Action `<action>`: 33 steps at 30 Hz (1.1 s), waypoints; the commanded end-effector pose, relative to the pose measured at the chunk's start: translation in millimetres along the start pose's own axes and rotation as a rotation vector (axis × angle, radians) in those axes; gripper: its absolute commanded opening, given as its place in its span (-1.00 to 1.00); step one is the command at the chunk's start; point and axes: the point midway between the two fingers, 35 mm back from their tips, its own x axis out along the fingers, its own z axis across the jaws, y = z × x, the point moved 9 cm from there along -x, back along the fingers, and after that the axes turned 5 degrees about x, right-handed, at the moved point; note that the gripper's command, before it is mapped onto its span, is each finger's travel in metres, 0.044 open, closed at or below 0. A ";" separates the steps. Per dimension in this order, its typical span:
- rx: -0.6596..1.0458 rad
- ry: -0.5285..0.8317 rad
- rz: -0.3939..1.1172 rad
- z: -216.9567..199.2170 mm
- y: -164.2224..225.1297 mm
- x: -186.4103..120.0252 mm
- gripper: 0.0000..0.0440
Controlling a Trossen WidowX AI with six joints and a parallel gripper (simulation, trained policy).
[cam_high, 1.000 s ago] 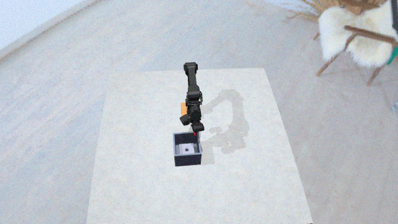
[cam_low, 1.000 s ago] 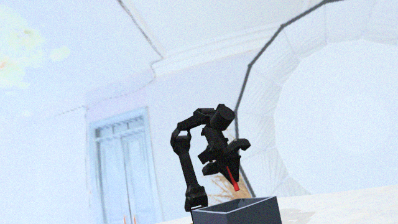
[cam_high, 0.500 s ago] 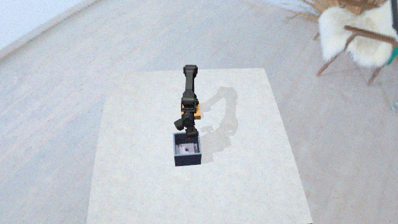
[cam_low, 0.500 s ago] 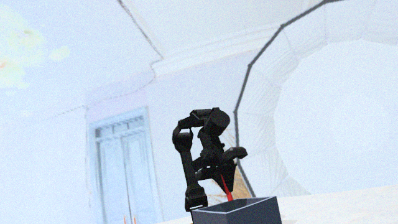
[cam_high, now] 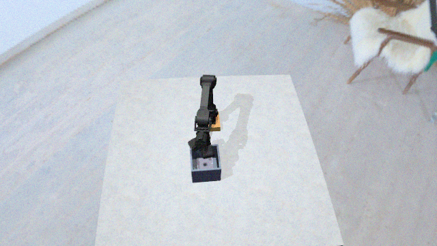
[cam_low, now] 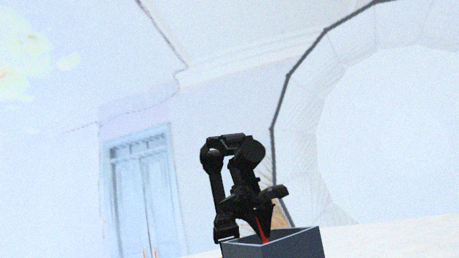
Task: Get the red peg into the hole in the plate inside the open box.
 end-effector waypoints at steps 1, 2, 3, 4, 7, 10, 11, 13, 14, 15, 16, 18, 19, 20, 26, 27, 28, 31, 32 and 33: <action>-0.012 0.010 0.020 1.3 -2.8 12.7 -0.96; -0.015 0.010 0.023 2.0 -3.3 15.0 -0.95; -0.018 0.009 0.025 2.8 -3.8 17.1 -0.96; -0.021 0.008 0.028 3.6 -4.3 19.1 -0.96; -0.033 0.006 0.032 5.6 -6.1 25.9 -0.98; -0.045 0.010 0.037 6.9 -7.3 33.9 -0.99; -0.050 0.011 0.039 7.5 -7.6 36.5 -1.00; -0.059 0.013 0.041 8.6 -8.1 41.7 -1.00; -0.063 0.014 0.042 9.1 -8.4 44.2 -1.00; -0.067 0.015 0.042 9.6 -8.7 46.7 -1.00; -0.070 0.017 0.041 10.0 -9.0 49.1 -1.00; -0.077 0.021 0.038 10.5 -9.6 53.6 -1.00; -0.080 0.024 0.036 10.7 -9.9 55.6 -1.00; -0.083 0.027 0.033 10.8 -10.2 57.3 -1.00; -0.098 0.061 0.034 10.3 -11.6 67.4 -0.54; -0.100 0.067 0.037 10.0 -11.6 69.3 -0.43; -0.101 0.073 0.040 9.9 -11.6 70.3 -0.38; -0.093 0.087 0.062 10.4 -13.7 70.9 -0.34; -0.088 0.088 0.074 11.4 -14.7 70.2 -0.30; -0.084 0.088 0.086 12.5 -15.7 69.3 -0.24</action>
